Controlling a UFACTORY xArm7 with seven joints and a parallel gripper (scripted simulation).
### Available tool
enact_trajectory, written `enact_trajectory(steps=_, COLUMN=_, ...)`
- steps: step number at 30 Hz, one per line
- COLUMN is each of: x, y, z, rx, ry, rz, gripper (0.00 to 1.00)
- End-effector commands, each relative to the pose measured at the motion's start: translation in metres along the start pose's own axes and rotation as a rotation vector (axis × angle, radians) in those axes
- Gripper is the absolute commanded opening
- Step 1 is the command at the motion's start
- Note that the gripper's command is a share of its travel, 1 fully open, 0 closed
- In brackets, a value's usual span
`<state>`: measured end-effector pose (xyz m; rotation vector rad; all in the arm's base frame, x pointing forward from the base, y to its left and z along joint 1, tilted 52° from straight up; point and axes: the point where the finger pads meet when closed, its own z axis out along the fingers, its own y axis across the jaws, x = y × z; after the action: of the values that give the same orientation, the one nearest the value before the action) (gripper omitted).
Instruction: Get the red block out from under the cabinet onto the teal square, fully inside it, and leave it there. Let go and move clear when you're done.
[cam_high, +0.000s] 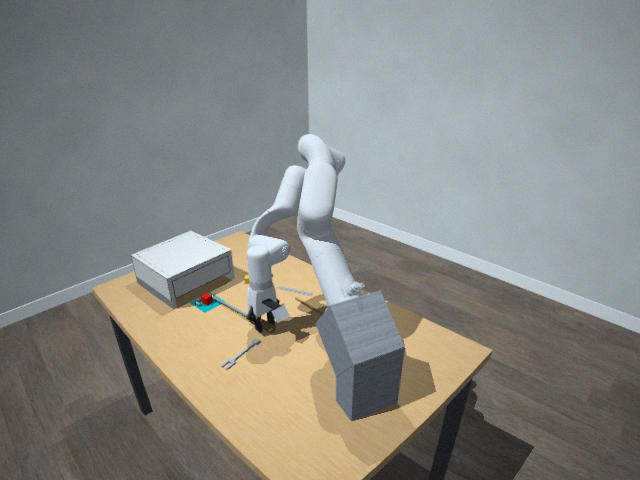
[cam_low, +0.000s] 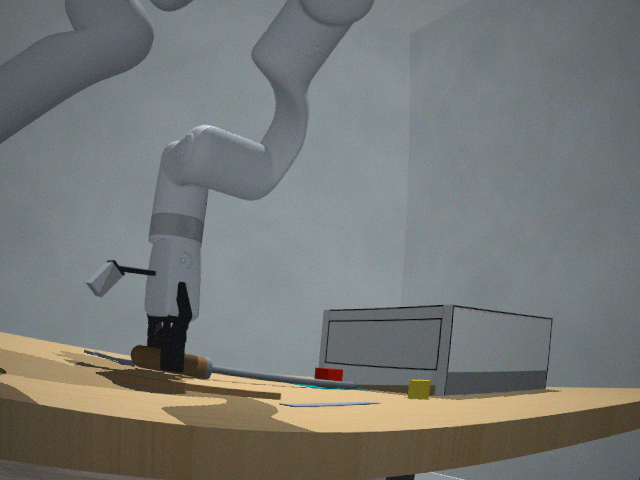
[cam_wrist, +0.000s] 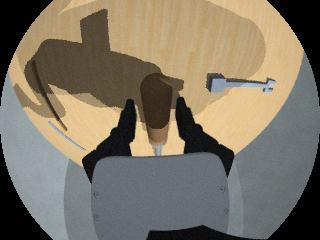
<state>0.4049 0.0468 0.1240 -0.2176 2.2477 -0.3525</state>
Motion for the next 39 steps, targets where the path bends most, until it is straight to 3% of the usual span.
enact_trajectory(steps=1, x=0.000, y=0.001, z=0.000, rx=-0.001, ry=0.000, rz=-0.001, gripper=0.57)
enact_trajectory(steps=24, x=0.000, y=0.001, z=-0.003, rx=-0.001, ry=0.000, rz=-0.001, gripper=0.57)
enact_trajectory(steps=31, x=0.000, y=0.001, z=-0.011, rx=-0.001, ry=0.000, rz=-0.001, gripper=0.57)
enact_trajectory(steps=39, x=0.000, y=0.001, z=-0.040, rx=-0.001, ry=0.000, rz=-0.001, gripper=0.57)
